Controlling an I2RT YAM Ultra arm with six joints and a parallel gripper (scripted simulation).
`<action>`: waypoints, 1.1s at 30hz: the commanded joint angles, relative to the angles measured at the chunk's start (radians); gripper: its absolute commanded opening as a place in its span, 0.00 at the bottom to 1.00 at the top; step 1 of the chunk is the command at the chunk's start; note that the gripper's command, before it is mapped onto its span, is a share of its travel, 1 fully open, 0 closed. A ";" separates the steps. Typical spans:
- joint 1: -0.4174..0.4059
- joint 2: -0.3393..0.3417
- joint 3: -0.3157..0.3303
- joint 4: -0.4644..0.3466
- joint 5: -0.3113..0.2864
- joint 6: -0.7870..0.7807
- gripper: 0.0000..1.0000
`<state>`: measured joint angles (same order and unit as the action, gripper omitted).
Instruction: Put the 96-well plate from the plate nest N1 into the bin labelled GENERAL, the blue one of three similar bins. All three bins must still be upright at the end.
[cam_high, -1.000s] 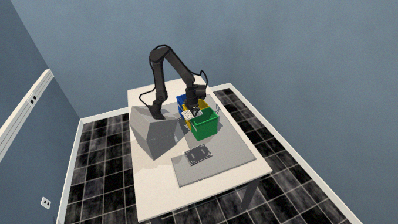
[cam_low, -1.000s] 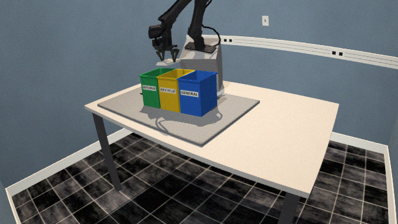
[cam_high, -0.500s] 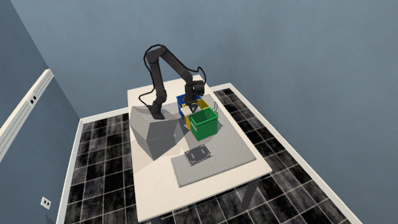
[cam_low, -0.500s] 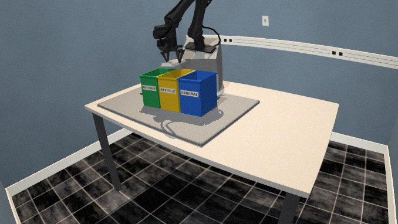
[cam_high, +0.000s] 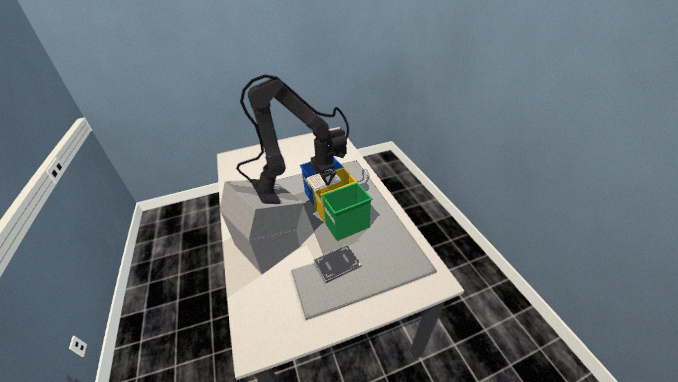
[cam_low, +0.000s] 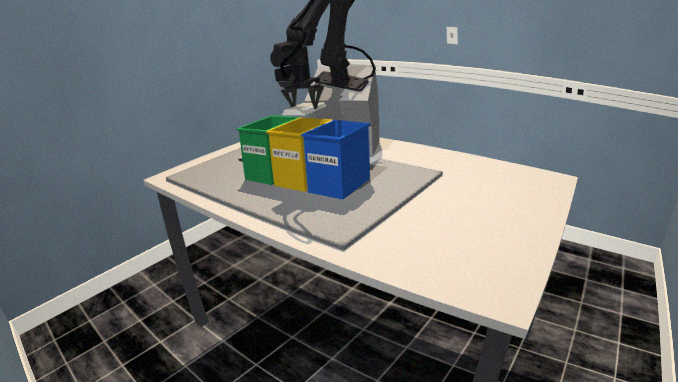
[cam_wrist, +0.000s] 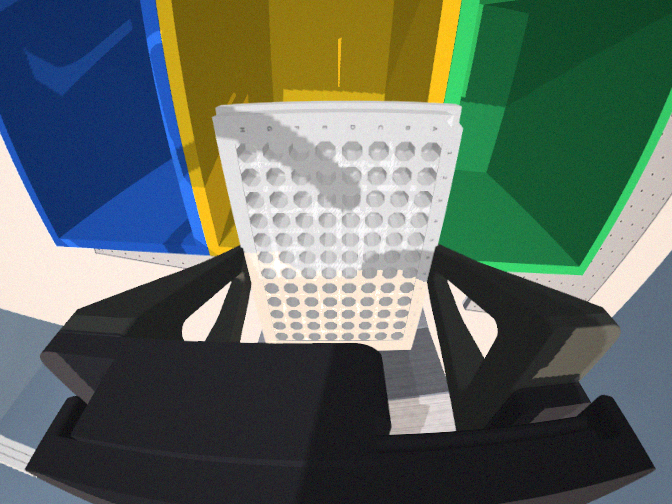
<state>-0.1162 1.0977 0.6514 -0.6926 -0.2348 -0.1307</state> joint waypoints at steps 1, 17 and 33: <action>0.028 -0.032 0.035 0.012 0.045 0.072 0.00; 0.266 0.040 0.101 0.007 0.153 0.285 0.00; 0.481 0.130 0.207 -0.016 0.256 0.475 0.00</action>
<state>0.3504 1.2209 0.8211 -0.6971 -0.0120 0.2981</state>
